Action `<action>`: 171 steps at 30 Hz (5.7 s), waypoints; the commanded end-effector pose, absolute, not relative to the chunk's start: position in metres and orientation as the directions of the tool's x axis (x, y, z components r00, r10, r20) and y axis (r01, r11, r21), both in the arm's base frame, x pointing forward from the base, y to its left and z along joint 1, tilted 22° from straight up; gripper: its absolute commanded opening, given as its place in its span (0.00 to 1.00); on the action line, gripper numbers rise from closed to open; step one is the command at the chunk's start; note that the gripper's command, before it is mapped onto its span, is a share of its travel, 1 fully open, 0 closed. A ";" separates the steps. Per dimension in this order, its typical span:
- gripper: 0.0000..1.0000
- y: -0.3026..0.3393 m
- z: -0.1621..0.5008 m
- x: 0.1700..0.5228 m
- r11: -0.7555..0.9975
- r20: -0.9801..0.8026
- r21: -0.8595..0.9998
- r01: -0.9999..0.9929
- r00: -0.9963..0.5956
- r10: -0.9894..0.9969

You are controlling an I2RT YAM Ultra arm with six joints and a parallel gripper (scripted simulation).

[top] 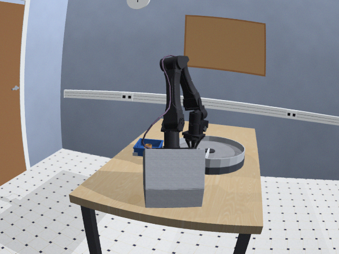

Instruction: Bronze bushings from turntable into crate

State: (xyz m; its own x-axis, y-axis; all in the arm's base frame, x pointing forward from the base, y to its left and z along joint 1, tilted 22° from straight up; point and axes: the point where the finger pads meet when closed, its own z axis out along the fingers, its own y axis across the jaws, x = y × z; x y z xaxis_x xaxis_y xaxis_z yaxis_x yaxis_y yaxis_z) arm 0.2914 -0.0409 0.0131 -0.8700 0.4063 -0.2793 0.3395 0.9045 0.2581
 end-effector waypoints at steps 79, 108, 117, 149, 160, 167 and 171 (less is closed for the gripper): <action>0.00 -0.035 -0.016 0.286 0.904 -0.248 0.246 0.350 -0.879 0.407; 0.00 -0.035 -0.016 0.285 0.904 -0.244 0.245 0.351 -0.880 0.408; 0.00 -0.042 0.025 0.295 0.907 -0.310 0.263 0.328 -0.861 0.402; 0.00 -0.048 0.070 0.276 0.907 -0.311 0.261 0.331 -0.861 0.404; 0.00 -0.048 0.070 0.276 0.907 -0.311 0.261 0.331 -0.861 0.404; 0.00 -0.048 0.070 0.276 0.907 -0.311 0.261 0.331 -0.861 0.404; 0.00 -0.048 0.070 0.276 0.907 -0.311 0.261 0.331 -0.861 0.404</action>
State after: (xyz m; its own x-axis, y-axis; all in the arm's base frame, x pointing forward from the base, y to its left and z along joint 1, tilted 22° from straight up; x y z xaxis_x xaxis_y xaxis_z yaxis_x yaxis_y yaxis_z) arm 0.2706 -0.0425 0.0553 -0.8759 0.3965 -0.2750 0.3314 0.9085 0.2546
